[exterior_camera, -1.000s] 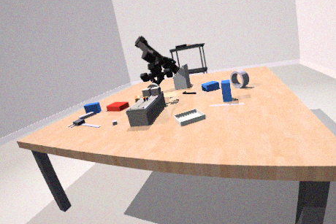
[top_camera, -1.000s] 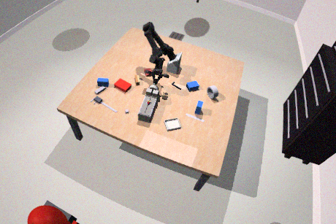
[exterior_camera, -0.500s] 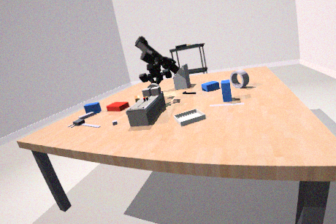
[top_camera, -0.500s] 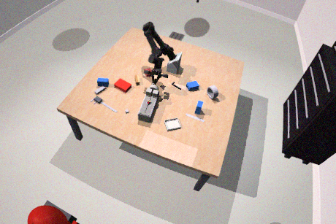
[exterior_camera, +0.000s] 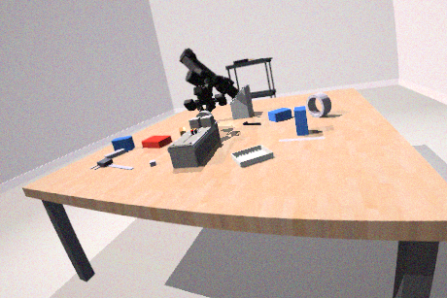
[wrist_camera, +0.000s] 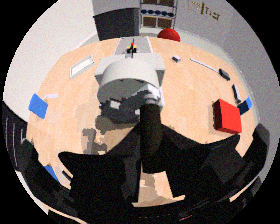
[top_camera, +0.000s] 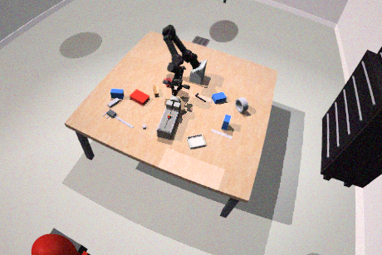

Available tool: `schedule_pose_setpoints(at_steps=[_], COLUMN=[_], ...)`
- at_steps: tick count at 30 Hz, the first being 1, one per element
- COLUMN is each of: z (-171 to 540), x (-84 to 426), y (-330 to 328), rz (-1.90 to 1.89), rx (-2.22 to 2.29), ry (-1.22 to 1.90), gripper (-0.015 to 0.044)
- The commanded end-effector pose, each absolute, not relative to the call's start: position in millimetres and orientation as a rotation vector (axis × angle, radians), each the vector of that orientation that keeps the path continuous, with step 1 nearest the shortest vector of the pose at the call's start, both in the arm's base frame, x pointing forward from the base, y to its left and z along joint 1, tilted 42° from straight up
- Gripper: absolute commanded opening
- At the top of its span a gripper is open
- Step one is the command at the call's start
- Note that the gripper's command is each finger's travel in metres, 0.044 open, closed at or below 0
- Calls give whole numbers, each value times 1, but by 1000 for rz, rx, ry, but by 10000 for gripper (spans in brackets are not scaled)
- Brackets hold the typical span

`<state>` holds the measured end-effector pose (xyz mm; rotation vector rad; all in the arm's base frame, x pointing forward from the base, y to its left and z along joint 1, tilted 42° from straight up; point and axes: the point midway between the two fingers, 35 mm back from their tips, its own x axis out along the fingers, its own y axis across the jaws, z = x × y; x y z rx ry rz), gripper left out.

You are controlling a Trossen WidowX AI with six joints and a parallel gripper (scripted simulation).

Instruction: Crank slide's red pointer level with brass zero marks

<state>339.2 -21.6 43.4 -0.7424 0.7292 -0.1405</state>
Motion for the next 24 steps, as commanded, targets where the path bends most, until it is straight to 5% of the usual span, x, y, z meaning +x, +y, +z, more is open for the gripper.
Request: schedule_pose_setpoints(at_steps=[1,24], z=[43,14], x=[341,342], y=[-31,-53], rz=[-158,-159], rx=[-739,-741], ry=[731,731], gripper=[0,0])
